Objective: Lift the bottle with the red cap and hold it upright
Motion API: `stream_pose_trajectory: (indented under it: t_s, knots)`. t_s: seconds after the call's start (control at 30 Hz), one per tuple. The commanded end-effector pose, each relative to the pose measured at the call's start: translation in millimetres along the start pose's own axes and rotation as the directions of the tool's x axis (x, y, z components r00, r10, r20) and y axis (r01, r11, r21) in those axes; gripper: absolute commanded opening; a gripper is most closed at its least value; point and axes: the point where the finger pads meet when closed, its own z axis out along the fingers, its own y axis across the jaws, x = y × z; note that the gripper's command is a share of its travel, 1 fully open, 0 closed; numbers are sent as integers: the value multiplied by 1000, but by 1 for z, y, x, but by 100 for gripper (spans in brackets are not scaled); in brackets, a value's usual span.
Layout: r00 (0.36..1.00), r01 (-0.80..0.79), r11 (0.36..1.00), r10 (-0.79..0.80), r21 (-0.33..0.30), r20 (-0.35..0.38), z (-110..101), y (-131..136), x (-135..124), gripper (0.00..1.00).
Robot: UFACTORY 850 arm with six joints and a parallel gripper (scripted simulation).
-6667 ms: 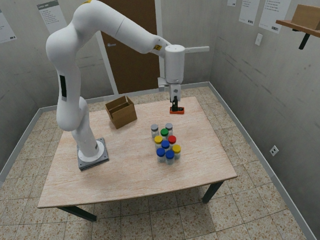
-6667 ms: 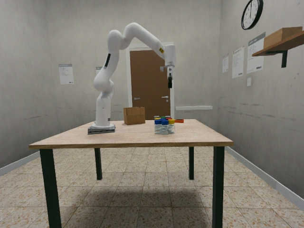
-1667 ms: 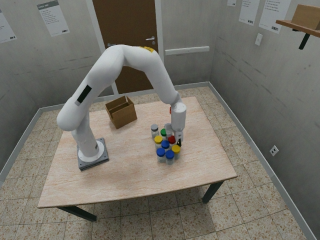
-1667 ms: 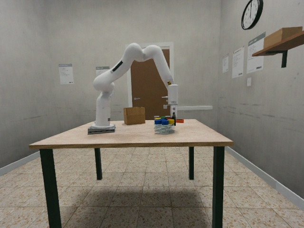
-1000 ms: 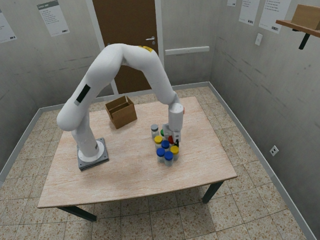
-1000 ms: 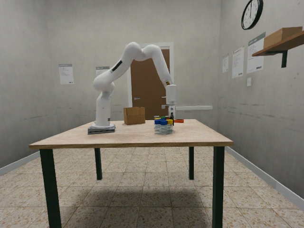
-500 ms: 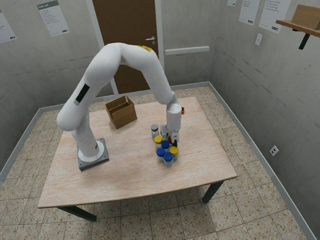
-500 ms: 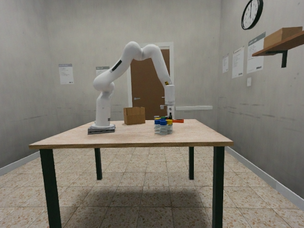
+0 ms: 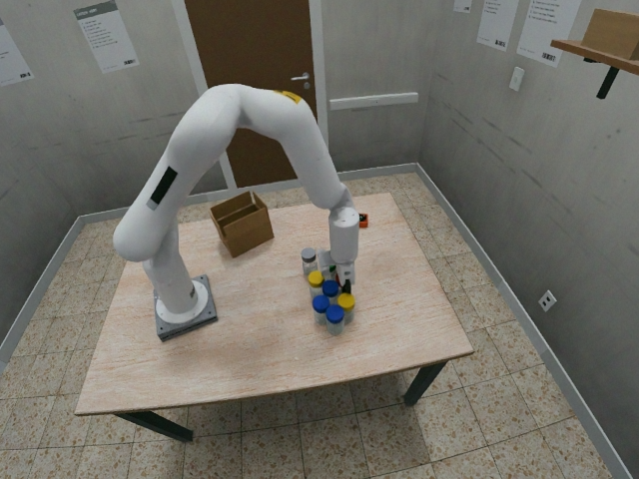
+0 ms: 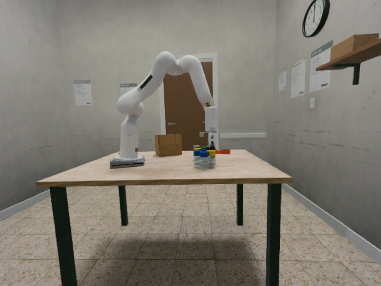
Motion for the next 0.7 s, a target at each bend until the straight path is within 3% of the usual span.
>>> stream_pose_trajectory:
  t_s: [0.0,0.43,0.67]
  knots:
    - [1000,0,1000,0,0,2,-1,0,0,79]
    - [1000,0,1000,0,0,2,-26,0,0,79]
    - [1000,0,1000,0,0,2,-26,0,0,79]
